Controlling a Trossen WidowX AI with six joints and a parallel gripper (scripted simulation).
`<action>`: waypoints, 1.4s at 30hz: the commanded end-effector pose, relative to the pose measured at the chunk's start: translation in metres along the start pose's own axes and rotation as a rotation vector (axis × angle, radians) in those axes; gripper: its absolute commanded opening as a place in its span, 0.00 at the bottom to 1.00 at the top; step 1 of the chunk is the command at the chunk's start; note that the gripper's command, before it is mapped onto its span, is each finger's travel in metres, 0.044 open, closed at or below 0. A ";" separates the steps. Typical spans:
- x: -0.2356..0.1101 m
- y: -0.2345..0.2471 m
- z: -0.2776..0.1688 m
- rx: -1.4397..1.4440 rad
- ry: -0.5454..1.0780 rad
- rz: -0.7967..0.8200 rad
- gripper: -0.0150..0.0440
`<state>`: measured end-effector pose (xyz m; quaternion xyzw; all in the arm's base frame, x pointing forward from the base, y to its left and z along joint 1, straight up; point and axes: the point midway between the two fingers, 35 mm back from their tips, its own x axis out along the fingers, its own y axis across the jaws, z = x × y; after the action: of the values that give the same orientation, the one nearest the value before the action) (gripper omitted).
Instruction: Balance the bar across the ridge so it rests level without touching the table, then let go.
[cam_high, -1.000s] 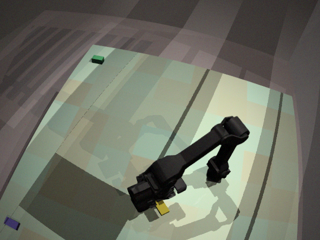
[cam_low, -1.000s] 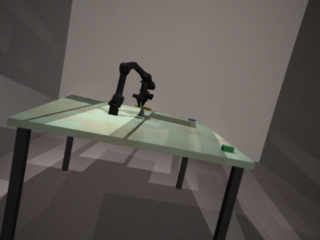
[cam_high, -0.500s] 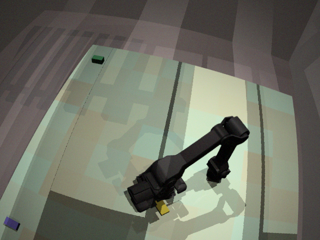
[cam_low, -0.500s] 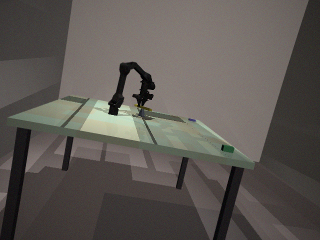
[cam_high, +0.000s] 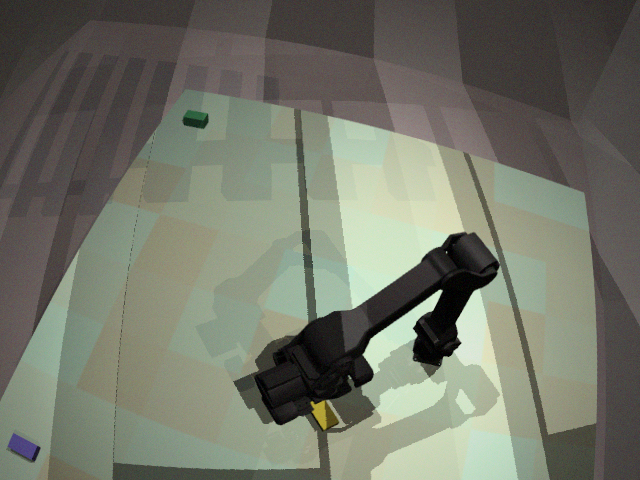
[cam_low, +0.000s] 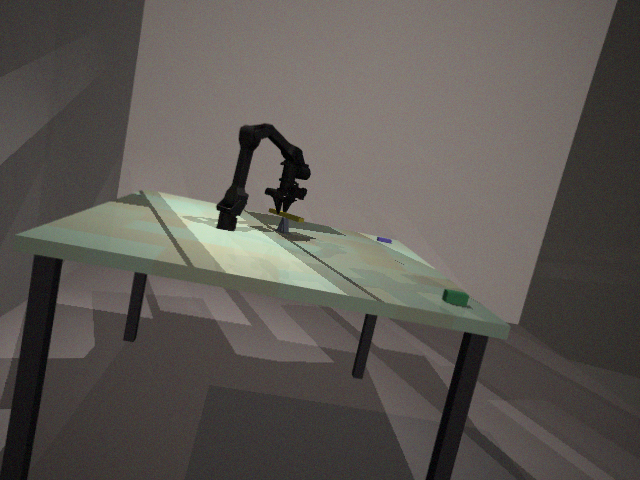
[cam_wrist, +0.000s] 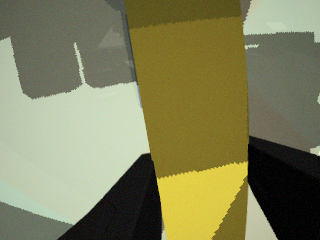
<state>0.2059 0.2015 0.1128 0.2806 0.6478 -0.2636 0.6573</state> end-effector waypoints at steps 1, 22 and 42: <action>0.000 0.000 0.000 0.000 0.000 0.000 0.25; 0.000 0.000 0.000 0.000 0.000 0.000 0.34; 0.000 0.000 0.000 0.000 0.000 0.000 0.54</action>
<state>0.2059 0.2015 0.1127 0.2806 0.6478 -0.2637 0.6573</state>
